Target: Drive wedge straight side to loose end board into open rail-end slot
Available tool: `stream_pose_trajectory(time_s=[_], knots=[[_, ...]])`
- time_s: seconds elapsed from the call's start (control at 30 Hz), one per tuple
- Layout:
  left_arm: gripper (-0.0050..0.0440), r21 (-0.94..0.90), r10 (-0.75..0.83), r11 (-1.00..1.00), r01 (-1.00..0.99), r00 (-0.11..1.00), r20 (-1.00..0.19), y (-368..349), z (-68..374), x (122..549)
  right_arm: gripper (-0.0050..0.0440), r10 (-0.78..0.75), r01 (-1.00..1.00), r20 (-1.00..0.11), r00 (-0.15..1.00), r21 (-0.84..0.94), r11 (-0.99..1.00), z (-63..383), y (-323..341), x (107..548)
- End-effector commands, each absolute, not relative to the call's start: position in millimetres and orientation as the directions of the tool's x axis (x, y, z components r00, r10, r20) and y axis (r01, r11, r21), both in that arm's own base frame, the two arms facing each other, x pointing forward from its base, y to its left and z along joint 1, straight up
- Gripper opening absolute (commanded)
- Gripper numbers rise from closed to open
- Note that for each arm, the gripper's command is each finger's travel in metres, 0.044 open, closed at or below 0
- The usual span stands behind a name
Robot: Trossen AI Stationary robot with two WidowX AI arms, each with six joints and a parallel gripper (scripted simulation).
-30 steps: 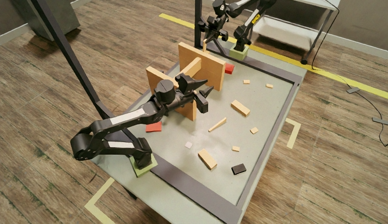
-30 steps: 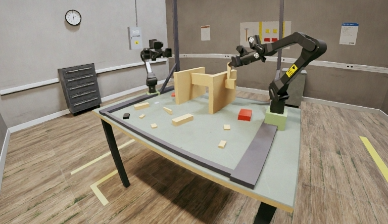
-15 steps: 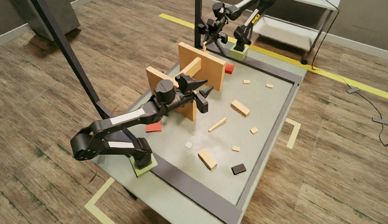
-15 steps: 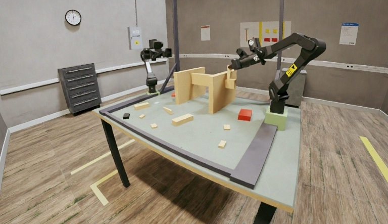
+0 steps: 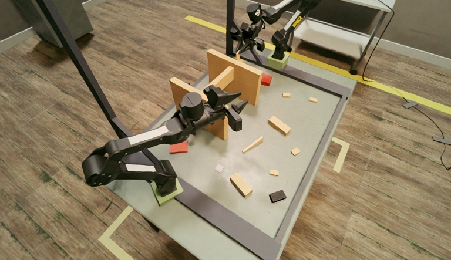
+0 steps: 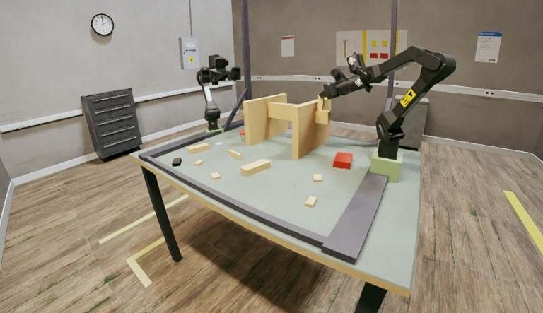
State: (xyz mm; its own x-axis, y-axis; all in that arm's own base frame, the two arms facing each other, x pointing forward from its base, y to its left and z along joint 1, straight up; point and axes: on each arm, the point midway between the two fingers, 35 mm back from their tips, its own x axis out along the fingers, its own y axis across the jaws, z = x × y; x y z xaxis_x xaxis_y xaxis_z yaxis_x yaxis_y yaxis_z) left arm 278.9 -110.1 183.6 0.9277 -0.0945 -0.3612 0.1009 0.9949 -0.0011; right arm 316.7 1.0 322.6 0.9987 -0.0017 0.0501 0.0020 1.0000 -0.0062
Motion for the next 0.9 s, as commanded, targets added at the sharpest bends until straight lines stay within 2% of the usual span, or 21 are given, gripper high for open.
stream_pose_trajectory(time_s=[0.0,0.67,0.7,0.87], knots=[[0.0095,-0.006,-0.097,0.995,0.102,0.929,-0.357,-111,185,280,0.0194,-0.001,0.002,0.057,0.998,-0.01,1.0,325,1,317],[0.0095,-0.006,-0.097,0.995,0.102,0.929,-0.357,-110,185,280,0.0194,-0.001,0.002,0.057,0.998,-0.01,1.0,325,1,317],[0.0095,-0.019,-0.102,0.995,0.102,0.937,-0.335,-111,201,280,0.0194,-0.001,0.002,0.057,0.998,-0.01,1.0,325,1,317],[0.0095,-0.023,-0.104,0.995,0.102,0.939,-0.329,-111,211,281,0.0194,-0.001,0.002,0.057,0.998,-0.01,1.0,325,1,317]])
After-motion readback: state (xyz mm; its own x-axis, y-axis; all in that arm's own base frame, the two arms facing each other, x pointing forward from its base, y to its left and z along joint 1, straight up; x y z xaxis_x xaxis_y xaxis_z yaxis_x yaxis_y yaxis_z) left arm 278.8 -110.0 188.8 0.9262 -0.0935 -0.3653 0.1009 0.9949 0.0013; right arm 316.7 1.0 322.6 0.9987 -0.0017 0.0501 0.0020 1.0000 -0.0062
